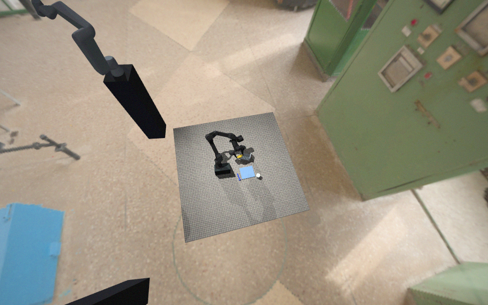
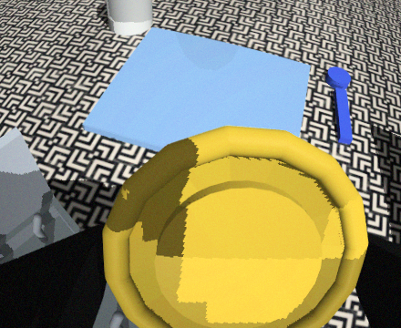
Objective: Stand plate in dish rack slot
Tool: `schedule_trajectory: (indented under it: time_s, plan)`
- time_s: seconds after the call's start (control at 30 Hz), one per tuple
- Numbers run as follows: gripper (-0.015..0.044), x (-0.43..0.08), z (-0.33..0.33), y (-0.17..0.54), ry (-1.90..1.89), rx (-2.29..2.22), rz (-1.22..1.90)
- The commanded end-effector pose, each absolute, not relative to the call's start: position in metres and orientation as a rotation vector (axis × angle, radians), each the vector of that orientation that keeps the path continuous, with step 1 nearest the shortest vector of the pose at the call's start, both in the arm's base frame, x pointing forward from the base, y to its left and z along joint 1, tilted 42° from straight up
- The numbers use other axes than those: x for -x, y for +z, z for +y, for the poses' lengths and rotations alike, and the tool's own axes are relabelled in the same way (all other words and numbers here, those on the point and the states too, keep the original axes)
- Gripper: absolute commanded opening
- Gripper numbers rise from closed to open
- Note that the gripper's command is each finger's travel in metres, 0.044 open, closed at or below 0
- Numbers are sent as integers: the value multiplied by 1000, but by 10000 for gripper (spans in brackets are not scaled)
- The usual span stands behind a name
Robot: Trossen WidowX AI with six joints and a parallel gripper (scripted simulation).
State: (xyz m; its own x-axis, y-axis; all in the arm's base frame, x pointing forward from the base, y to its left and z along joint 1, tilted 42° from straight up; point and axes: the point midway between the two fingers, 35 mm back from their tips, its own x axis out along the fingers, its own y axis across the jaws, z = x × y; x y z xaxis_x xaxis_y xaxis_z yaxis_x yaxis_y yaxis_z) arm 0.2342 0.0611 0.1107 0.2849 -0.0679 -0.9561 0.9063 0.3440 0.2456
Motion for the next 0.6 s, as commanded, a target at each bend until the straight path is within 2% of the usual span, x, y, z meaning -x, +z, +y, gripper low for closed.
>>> schedule_trajectory:
  time_s: [0.0, 0.57]
  plan:
    - [0, -236, 64, 106, -784, -936, 1004]
    - [0, -242, 84, 103, -603, -775, 710]
